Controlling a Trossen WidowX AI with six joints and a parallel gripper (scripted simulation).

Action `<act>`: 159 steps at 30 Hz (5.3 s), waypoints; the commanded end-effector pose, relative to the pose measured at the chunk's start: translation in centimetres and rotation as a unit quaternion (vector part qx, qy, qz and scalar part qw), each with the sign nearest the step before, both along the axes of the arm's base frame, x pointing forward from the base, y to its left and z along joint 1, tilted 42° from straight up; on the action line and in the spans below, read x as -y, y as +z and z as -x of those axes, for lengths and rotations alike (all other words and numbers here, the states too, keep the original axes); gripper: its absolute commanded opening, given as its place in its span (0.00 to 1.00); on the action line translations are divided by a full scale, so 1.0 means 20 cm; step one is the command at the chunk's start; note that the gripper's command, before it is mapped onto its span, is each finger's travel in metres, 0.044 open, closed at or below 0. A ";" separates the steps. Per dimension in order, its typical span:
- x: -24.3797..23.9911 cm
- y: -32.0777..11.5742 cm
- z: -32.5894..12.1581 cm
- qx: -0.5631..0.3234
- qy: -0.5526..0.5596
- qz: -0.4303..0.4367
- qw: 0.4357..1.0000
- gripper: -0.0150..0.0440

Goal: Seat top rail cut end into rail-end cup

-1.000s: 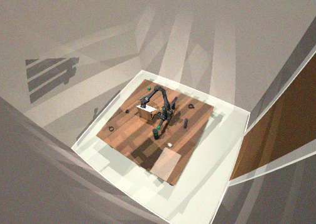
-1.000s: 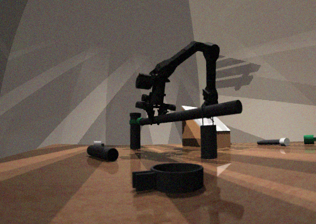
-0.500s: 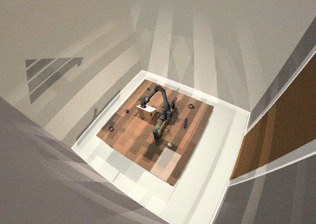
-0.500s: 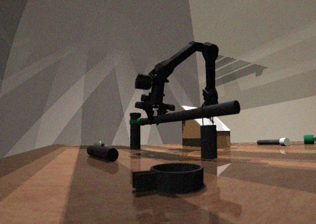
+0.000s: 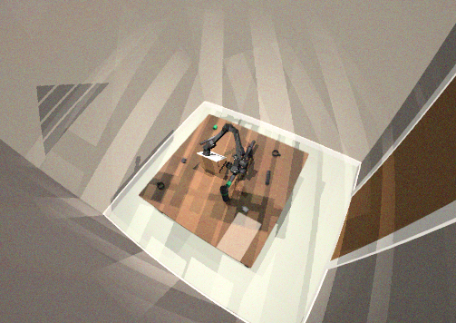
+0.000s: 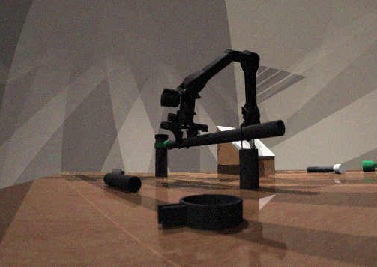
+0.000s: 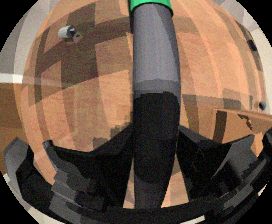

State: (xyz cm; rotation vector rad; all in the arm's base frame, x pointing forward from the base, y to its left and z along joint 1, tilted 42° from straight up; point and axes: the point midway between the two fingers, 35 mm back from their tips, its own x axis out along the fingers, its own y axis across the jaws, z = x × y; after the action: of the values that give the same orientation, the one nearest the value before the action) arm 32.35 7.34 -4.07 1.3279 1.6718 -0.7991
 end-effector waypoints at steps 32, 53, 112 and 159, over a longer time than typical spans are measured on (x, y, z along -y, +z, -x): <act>0.00 0.02 0.00 -0.004 0.003 -0.008 1.000 0.25; -0.01 0.07 -0.01 -0.004 0.003 -0.008 1.000 0.25; -0.01 0.06 -0.01 -0.011 0.006 -0.006 1.000 0.25; -0.04 0.06 0.00 -0.016 0.008 -0.014 1.000 0.25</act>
State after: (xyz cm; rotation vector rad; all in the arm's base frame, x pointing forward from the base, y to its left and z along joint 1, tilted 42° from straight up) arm 32.26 8.34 -2.78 1.3268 1.7263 -0.7940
